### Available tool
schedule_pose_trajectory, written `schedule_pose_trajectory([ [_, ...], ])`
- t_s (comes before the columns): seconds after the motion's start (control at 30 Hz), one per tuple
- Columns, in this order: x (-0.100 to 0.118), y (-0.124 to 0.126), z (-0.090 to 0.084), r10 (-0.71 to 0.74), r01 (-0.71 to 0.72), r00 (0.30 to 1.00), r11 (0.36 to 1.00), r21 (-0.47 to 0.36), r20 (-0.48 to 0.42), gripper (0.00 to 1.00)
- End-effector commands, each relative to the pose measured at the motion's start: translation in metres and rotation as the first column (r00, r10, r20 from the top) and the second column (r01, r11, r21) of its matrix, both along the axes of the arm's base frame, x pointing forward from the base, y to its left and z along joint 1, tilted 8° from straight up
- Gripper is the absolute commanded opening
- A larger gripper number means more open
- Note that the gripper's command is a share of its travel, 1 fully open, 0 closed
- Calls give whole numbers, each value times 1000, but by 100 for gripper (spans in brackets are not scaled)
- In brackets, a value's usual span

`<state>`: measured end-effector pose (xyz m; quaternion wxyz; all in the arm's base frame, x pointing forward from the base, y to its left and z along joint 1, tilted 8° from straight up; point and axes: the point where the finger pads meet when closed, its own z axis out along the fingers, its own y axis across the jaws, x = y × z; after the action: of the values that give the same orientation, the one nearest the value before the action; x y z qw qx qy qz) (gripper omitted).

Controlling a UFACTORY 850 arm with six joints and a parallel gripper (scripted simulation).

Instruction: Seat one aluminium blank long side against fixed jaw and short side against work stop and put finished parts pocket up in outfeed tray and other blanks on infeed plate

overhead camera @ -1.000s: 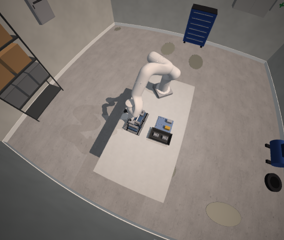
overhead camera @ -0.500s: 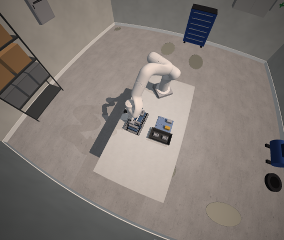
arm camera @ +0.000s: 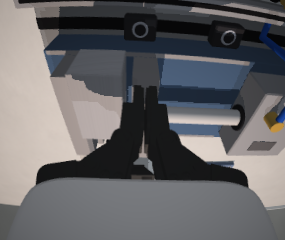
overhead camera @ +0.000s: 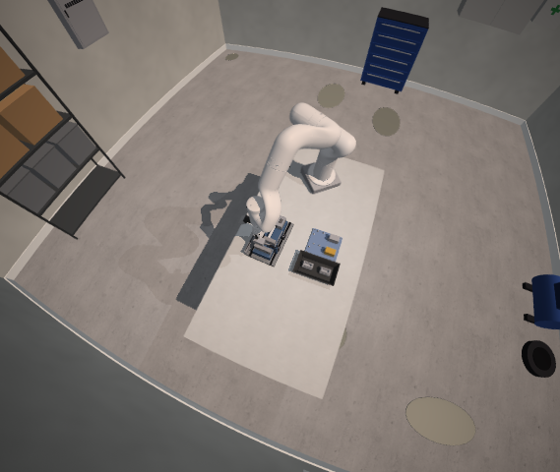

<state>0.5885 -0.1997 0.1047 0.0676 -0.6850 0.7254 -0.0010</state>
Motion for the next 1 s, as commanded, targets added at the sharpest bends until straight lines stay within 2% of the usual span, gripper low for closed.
schedule_pose_trajectory([
  [0.0, 2, 0, 1, 0, 0, 1000, 1000, -1, 2, 0],
  [0.97, 5, -1, 1, 0, 0, 1000, 1000, -1, 2, 0],
])
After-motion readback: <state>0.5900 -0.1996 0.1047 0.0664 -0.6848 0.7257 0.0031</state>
